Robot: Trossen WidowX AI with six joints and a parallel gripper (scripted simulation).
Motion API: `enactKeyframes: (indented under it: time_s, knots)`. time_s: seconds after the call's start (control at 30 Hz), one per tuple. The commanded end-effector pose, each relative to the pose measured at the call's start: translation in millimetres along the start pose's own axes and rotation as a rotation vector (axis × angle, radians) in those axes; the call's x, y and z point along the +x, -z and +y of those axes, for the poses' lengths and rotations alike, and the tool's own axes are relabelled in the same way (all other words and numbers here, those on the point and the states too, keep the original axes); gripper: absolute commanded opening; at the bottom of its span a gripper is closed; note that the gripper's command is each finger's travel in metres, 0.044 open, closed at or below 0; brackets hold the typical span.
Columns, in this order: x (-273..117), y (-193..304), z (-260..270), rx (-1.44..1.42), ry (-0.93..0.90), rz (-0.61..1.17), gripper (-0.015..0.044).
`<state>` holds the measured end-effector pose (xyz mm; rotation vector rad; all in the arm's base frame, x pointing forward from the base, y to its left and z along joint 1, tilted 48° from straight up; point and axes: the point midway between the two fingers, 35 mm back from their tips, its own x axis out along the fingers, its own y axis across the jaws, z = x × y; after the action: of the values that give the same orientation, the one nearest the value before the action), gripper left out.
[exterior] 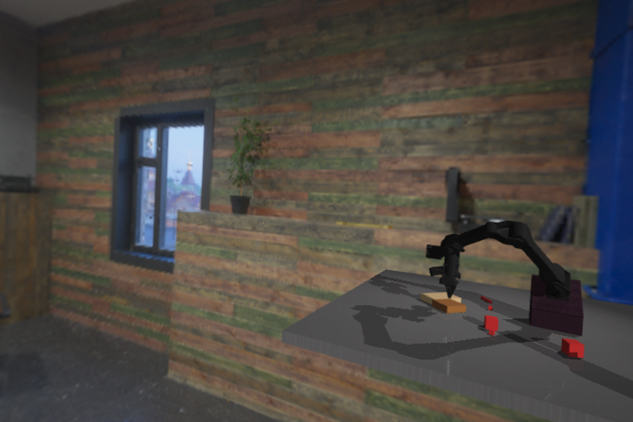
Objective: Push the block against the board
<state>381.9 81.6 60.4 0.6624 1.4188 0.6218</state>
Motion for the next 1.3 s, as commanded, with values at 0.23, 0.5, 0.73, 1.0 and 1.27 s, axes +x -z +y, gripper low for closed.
enactKeyframes:
  time_s: [0.23, 0.5, 0.73, 1.0, 1.27]
  knots:
    - [0, -30, 0, -0.394, -0.002, 0.002, 0.0000]
    - [1, -49, 0, -0.673, -0.003, 0.003, 0.0000]
    - [2, -54, -1, -0.743, -0.003, 0.003, 0.0000]
    - [57, -59, 0, -0.830, -0.005, 0.002, 0.0000]
    - [57, -57, -3, -0.830, -0.005, 0.002, 0.0000]
